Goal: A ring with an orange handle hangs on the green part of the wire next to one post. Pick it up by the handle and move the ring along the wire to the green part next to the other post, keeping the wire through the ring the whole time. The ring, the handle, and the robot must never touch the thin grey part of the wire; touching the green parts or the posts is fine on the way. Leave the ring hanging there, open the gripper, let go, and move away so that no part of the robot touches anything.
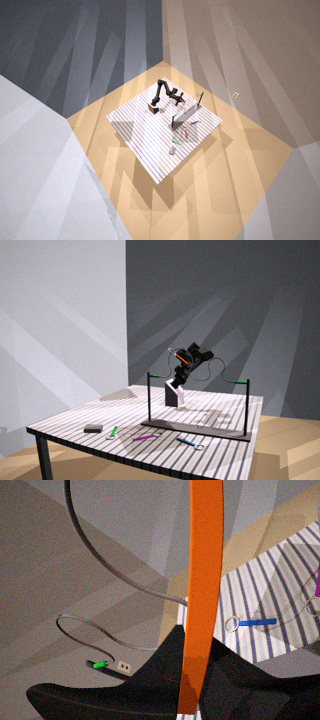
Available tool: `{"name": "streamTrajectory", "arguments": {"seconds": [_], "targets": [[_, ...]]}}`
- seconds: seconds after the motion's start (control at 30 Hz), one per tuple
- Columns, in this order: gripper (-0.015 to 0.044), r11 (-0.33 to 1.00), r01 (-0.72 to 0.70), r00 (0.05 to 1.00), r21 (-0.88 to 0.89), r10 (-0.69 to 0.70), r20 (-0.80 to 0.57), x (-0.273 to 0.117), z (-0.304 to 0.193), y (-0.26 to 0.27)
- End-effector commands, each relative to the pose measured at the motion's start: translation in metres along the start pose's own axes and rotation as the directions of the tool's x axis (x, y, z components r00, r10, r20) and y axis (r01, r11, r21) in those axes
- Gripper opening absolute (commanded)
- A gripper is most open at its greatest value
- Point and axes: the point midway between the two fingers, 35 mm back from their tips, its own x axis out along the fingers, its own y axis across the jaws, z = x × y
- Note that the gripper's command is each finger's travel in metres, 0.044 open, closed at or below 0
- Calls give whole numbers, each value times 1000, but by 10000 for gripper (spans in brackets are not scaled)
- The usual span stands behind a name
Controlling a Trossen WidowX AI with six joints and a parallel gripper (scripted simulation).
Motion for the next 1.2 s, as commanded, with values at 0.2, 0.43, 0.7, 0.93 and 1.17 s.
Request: {"name": "streamTrajectory", "arguments": {"seconds": [0.2,0.43,0.7,0.93,1.17], "targets": [[-150,990,-71,997,125,69,25,0,1,6],[-150,971,-119,993,208,113,43,1,2,10],[-150,938,-174,985,300,161,69,0,3,15],[-150,900,-221,975,376,200,95,0,4,18],[-150,853,-267,964,449,237,124,0,6,22]]}}
